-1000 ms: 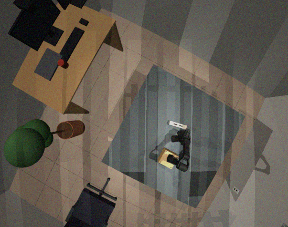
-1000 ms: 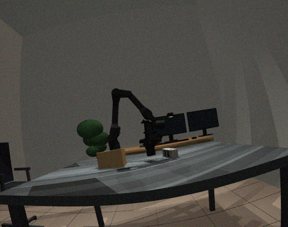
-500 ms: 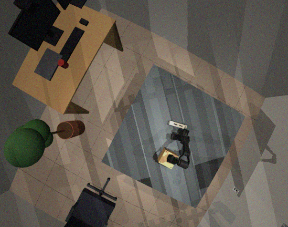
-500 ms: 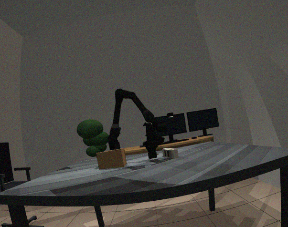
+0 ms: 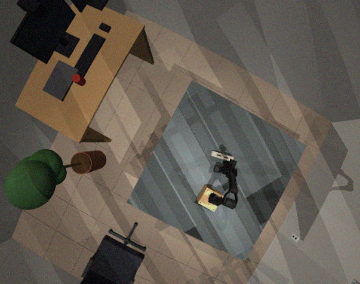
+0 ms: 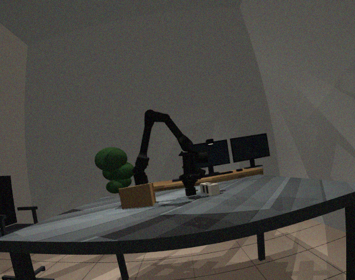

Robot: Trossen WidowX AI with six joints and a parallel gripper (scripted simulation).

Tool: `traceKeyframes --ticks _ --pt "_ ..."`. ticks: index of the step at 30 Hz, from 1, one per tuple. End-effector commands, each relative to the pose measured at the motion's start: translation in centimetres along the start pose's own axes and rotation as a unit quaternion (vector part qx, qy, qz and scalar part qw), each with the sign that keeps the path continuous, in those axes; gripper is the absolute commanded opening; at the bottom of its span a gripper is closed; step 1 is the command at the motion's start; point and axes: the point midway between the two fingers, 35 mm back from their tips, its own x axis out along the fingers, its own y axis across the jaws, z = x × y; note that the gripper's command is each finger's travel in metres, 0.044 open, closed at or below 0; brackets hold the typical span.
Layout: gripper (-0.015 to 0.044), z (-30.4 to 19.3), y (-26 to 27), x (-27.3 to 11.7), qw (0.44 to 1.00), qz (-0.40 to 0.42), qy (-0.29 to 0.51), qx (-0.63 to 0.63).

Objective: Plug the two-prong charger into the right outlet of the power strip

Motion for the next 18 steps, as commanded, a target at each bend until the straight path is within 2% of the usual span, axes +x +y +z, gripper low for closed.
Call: traceKeyframes --ticks 1,18 --pt "0.0000 0.7 0.0 -0.1 1.000 0.002 -0.003 0.007" --pt "0.0000 2.7 -0.1 0.1 1.000 0.004 -0.003 0.024"
